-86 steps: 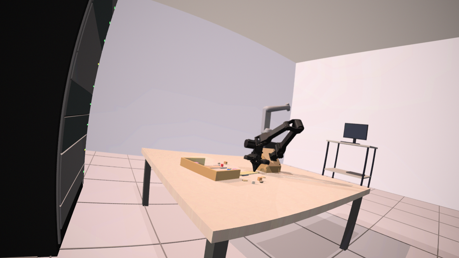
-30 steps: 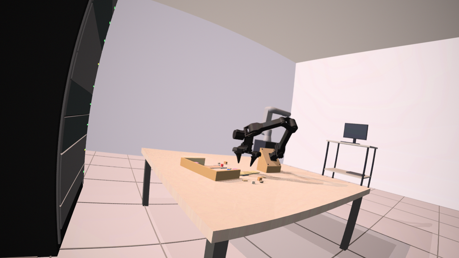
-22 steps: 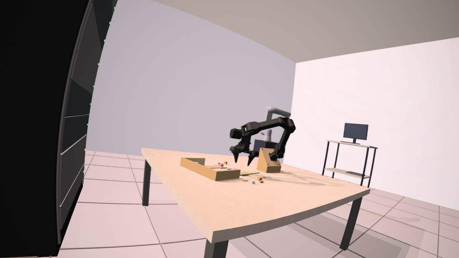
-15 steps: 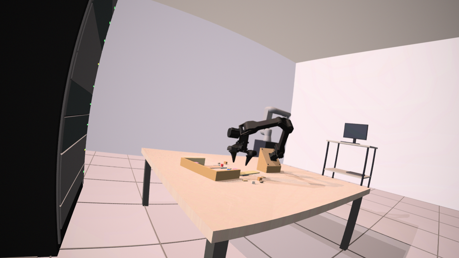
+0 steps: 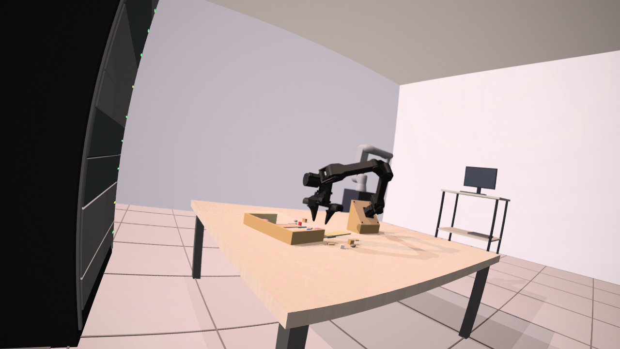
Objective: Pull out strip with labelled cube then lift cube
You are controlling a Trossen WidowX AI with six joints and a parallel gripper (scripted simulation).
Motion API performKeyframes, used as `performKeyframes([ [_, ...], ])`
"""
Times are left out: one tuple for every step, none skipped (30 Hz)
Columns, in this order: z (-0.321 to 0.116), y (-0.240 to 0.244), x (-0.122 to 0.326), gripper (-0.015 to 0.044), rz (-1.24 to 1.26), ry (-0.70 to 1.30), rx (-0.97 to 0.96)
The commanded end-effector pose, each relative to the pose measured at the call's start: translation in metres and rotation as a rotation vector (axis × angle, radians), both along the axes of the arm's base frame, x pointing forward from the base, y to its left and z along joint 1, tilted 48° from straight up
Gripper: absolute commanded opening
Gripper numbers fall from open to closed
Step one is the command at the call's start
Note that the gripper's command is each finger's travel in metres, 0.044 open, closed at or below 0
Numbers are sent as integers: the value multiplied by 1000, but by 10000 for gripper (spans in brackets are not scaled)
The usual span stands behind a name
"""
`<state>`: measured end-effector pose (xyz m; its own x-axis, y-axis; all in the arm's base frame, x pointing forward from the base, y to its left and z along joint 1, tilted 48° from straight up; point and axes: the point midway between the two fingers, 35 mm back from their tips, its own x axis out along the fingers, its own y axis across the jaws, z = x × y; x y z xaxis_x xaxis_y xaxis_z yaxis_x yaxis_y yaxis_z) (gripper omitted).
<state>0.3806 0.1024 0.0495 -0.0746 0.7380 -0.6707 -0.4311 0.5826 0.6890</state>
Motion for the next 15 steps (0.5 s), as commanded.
performKeyframes([
  [-4, 7, 0, 250, 3, 4, 5],
  [-5, 9, 0, 250, 3, 4, 5],
  [-6, 10, 0, 250, 3, 4, 5],
  [-8, 11, 0, 250, 3, 4, 5],
  [-9, 12, 0, 250, 3, 4, 5],
  [-10, 14, 0, 250, 3, 4, 5],
  [-11, 15, -1, 250, 3, 4, 5],
  [-12, 16, -1, 250, 3, 4, 5],
  [-13, 17, -1, 250, 3, 4, 5],
  [-14, 18, -1, 250, 3, 4, 5],
  [-15, 20, -1, 250, 3, 4, 6],
  [-16, 21, -1, 250, 3, 4, 6],
  [-17, 22, -1, 250, 3, 4, 6],
  [-18, 23, -2, 250, 3, 4, 6],
  [-19, 25, -2, 250, 3, 4, 6],
])
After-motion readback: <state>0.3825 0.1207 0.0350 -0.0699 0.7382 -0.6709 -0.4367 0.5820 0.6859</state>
